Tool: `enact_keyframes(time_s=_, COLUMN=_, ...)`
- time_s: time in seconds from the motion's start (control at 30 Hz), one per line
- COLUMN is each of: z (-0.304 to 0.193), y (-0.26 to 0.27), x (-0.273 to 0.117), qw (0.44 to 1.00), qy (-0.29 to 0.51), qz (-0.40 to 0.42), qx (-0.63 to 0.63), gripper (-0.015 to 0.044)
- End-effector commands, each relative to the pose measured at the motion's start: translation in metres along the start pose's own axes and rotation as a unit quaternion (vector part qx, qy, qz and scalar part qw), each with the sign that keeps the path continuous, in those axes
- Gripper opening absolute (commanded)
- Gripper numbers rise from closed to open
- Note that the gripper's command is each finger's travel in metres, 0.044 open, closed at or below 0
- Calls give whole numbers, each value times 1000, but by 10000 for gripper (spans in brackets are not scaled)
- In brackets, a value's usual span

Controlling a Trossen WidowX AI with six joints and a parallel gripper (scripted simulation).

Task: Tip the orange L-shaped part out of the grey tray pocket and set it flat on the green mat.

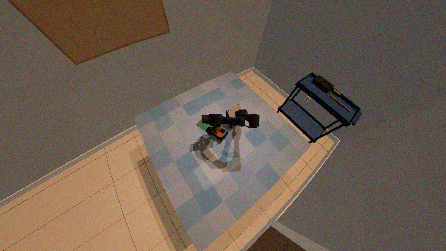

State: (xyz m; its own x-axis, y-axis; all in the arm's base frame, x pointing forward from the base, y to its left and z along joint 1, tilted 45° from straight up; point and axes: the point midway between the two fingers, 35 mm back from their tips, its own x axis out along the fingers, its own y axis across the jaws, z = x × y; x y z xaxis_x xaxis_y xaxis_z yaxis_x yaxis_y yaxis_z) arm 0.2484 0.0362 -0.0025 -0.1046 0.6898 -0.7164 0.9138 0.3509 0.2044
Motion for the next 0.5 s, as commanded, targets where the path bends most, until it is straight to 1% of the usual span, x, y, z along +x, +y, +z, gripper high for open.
enact_keyframes(time_s=0.0, z=-1, y=-1, x=7, qw=1000, qy=3, qz=0, qx=3, gripper=280)
enact_keyframes(time_s=0.47, z=-2, y=-1, x=30, qw=1000, qy=4, qz=0, qx=3, gripper=280)
